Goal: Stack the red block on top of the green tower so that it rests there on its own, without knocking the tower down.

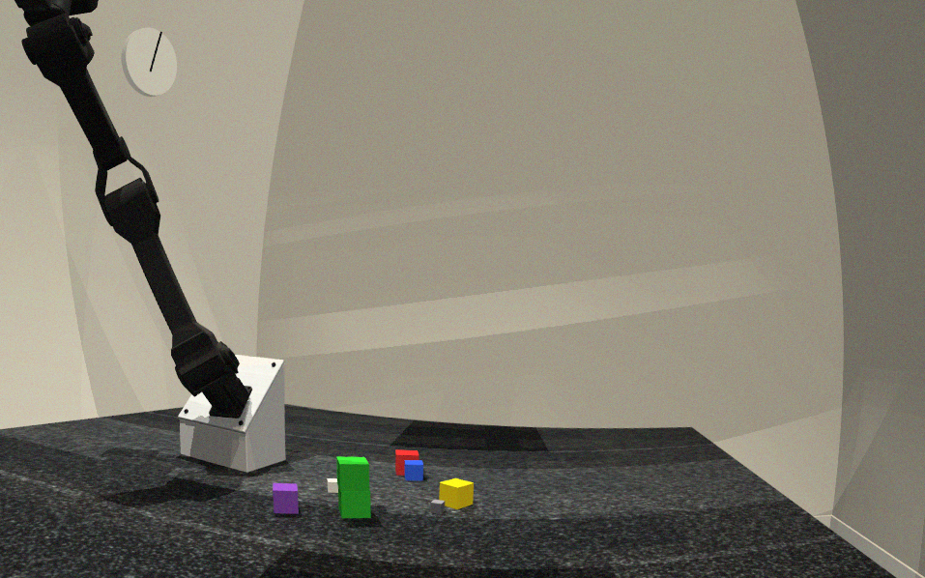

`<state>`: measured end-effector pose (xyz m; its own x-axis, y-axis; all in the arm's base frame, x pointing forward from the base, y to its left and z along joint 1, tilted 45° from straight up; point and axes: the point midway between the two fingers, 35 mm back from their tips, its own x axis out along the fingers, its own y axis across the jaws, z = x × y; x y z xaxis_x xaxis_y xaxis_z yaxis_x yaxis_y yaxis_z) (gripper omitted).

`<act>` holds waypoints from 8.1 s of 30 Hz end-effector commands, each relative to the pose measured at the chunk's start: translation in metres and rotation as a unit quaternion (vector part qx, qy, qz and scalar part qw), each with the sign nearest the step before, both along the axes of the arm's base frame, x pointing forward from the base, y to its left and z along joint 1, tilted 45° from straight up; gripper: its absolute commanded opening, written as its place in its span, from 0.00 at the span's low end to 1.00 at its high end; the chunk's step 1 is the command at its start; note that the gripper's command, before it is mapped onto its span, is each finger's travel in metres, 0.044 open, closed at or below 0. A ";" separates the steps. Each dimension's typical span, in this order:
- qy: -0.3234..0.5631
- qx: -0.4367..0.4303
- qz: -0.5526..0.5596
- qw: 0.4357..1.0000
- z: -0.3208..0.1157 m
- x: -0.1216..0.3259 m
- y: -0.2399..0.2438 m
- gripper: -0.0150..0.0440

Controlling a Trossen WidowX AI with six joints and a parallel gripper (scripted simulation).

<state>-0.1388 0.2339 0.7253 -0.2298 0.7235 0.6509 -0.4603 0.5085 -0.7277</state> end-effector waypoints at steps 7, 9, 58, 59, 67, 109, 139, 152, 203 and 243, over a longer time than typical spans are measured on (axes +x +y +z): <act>0.071 0.100 0.056 0.991 0.040 0.036 -0.077 1.00; 0.087 0.120 0.067 0.987 0.047 0.046 -0.093 1.00; 0.684 0.608 0.131 0.381 -0.248 0.625 -0.309 1.00; 0.693 0.611 0.123 0.363 -0.262 0.632 -0.305 1.00; 0.749 0.621 0.048 0.225 -0.382 0.666 -0.261 1.00; 0.663 0.360 -0.640 -0.149 -0.784 0.419 -0.146 1.00; 0.662 0.361 -0.640 -0.148 -0.837 0.414 -0.195 1.00; 0.661 0.361 -0.641 -0.148 -0.851 0.412 -0.210 1.00; 0.662 0.361 -0.640 -0.149 -0.820 0.414 -0.178 0.25; 0.669 0.357 -0.635 -0.150 -0.711 0.434 -0.181 0.25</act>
